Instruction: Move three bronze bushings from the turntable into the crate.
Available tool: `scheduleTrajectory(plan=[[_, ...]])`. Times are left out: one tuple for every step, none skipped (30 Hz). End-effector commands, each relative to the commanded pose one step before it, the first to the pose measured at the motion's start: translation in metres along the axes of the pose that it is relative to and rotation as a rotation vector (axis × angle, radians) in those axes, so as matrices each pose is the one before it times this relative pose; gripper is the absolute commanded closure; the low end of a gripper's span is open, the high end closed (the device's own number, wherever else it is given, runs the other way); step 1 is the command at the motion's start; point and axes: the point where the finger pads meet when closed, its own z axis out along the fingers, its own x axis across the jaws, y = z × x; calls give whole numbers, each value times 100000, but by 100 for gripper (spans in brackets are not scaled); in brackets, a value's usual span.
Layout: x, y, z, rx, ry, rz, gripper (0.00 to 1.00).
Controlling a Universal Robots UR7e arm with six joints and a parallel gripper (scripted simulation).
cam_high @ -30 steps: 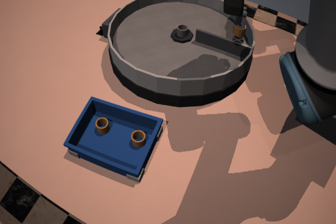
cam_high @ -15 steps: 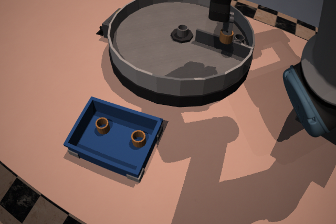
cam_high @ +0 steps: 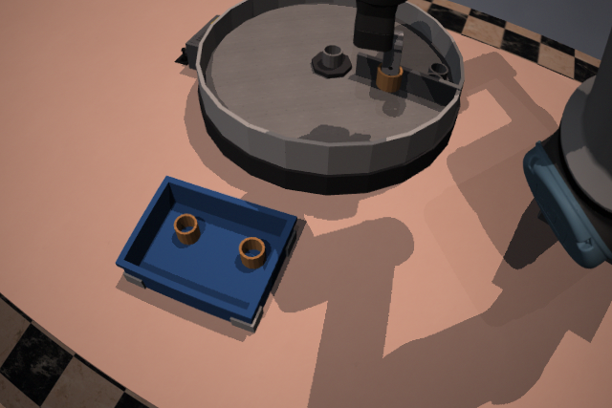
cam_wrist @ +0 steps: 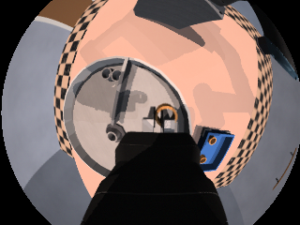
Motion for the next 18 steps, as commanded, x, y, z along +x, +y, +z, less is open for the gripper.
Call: scheduleTrajectory(plan=[[1960,1910,-86,139,-315,130,100],[0,0,0,0,0,0,100],[0,0,0,0,0,0,100],[0,0,0,0,0,0,100],[0,0,0,0,0,0,100],[0,0,0,0,0,0,100],[0,0,0,0,0,0,100],[0,0,0,0,0,0,100],[0,0,0,0,0,0,100],[0,0,0,0,0,0,100],[0,0,0,0,0,0,100],[833,745,1,-21,16,-22,100],[853,770,-1,0,1,0,100],[853,770,-1,0,1,0,100],[853,770,-1,0,1,0,100],[853,770,-1,0,1,0,100],[0,0,0,0,0,0,100],[0,0,0,0,0,0,100]])
